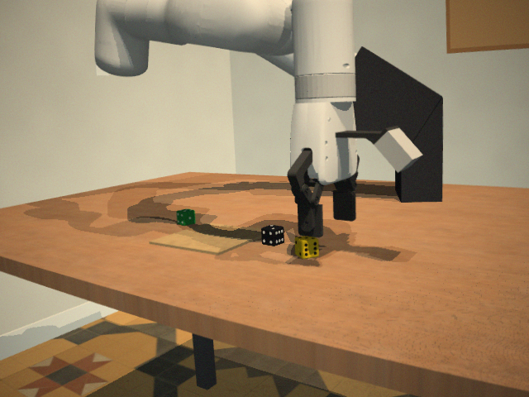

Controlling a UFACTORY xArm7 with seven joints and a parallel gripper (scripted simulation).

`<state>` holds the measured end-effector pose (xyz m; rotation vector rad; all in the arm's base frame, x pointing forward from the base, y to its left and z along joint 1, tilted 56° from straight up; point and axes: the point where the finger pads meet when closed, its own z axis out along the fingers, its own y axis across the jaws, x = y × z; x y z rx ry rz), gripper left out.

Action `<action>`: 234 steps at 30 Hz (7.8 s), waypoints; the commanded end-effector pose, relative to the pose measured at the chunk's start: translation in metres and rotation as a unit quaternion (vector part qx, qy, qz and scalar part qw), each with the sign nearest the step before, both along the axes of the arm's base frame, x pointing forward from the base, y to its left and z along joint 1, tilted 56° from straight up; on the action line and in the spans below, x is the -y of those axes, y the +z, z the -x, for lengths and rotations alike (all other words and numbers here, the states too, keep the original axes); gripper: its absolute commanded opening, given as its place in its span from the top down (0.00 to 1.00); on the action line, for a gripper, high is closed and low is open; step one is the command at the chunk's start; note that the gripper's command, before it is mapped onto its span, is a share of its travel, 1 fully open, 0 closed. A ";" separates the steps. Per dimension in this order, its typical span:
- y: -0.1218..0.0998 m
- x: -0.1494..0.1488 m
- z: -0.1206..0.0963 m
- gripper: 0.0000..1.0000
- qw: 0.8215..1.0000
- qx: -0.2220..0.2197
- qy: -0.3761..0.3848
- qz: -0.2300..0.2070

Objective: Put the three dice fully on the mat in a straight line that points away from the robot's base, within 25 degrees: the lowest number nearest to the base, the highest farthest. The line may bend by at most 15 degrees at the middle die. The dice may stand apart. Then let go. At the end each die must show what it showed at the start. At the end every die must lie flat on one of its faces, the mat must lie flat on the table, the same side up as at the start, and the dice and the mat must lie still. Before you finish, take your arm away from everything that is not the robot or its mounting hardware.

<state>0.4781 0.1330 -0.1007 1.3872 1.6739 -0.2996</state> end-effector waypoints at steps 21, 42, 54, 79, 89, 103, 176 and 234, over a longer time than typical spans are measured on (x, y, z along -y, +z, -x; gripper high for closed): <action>0.001 -0.003 0.000 0.00 1.000 0.000 0.002 -0.002; 0.056 -0.070 0.048 0.00 1.000 0.000 0.002 -0.002; 0.059 -0.074 0.051 0.00 1.000 0.000 0.002 -0.002; 0.111 -0.020 0.064 0.00 0.999 0.030 -0.010 -0.010; 0.126 0.012 0.081 0.00 0.999 0.032 -0.021 -0.021; 0.128 0.019 0.086 0.00 0.999 0.031 -0.024 -0.024; 0.100 0.055 0.061 0.58 0.999 0.031 -0.024 -0.024; 0.072 0.088 0.037 0.58 0.999 0.031 -0.024 -0.024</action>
